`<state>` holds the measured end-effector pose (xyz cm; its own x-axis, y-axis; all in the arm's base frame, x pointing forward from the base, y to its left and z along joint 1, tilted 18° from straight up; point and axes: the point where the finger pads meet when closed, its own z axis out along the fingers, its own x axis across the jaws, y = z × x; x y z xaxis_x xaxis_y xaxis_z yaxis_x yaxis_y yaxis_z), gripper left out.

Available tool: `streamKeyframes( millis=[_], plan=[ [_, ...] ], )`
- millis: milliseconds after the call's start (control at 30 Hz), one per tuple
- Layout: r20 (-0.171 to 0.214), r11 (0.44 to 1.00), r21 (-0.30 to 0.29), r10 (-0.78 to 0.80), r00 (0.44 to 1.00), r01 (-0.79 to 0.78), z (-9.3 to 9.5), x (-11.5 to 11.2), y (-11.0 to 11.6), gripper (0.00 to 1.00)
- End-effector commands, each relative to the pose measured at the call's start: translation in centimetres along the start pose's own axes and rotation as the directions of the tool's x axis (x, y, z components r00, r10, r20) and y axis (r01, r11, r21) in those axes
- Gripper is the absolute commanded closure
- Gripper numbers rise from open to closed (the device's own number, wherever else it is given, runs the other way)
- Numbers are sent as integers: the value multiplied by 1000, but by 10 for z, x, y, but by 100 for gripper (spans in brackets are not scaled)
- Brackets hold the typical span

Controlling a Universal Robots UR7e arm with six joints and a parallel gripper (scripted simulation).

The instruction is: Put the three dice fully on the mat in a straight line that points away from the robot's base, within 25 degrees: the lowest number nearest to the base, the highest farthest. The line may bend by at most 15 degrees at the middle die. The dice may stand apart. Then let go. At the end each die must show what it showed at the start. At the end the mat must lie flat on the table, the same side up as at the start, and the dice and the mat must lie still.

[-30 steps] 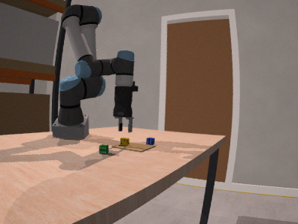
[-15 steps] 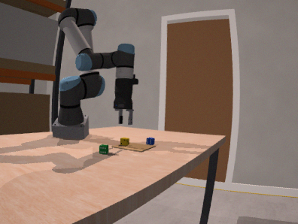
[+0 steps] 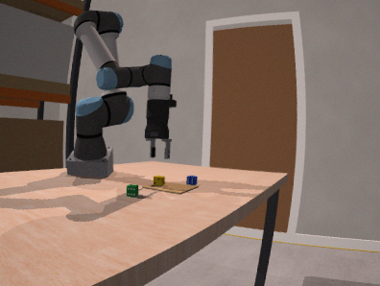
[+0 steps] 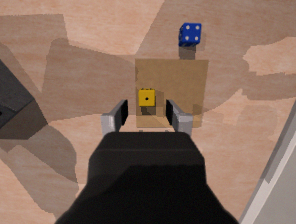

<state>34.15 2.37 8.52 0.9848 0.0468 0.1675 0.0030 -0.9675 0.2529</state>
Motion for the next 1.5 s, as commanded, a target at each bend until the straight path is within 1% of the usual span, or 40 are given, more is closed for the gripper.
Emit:
streamKeyframes(
  millis=[0,467,833,1133,1333,1400,1467],
  plan=[
    [-1,1000,0,0,1000,0,0,0,0,0],
    [-1,1000,0,-9,1000,9,0,0,1,0],
    [-1,997,0,-77,997,77,0,1,5,0],
    [0,973,1,-232,973,232,0,3,16,0],
    [0,925,3,-380,925,380,1,4,27,0],
    [0,925,3,-380,925,380,1,4,27,0],
    [0,901,3,-434,901,434,1,5,32,0]
  ],
)
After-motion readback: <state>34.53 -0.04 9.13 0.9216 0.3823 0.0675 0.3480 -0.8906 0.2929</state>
